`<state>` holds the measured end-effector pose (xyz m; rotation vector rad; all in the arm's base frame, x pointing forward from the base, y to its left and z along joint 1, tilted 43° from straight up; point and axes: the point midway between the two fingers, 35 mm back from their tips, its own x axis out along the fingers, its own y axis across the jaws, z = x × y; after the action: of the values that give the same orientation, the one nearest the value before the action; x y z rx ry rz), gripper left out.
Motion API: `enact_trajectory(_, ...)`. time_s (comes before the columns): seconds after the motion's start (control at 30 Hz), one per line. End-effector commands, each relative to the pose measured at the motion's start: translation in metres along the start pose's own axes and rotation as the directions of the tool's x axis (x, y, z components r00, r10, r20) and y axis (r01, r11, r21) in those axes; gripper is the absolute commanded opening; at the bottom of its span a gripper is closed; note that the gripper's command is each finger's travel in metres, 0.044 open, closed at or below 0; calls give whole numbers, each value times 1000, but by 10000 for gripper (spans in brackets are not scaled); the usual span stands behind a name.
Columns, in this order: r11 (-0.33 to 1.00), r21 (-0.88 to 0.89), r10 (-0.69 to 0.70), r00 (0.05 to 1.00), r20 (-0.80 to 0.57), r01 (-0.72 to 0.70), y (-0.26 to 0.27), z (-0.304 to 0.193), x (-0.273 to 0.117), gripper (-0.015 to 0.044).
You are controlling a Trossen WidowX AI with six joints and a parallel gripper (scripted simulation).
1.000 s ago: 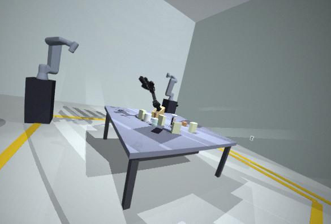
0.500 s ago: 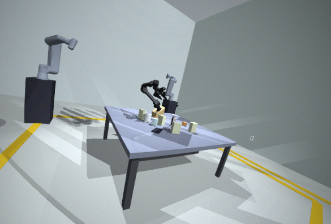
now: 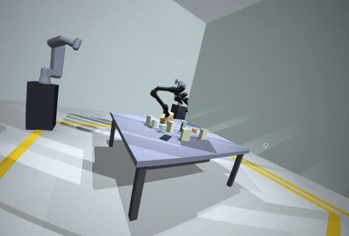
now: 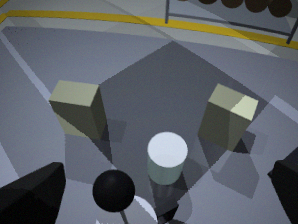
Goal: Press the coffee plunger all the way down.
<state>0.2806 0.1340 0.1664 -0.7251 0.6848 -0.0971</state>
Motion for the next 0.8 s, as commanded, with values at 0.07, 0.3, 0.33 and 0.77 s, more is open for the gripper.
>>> enact_trajectory(0.07, 997, 22, -71, 993, 99, 69, 37, -1, -17, 440)
enact_trajectory(0.3, 997, 22, -70, 993, 98, 68, 36, -30, 6, 440)
enact_trajectory(0.33, 997, 22, -70, 993, 98, 69, 36, -38, 11, 440)
enact_trajectory(0.77, 998, 20, -67, 993, 97, 65, 36, -48, 27, 440)
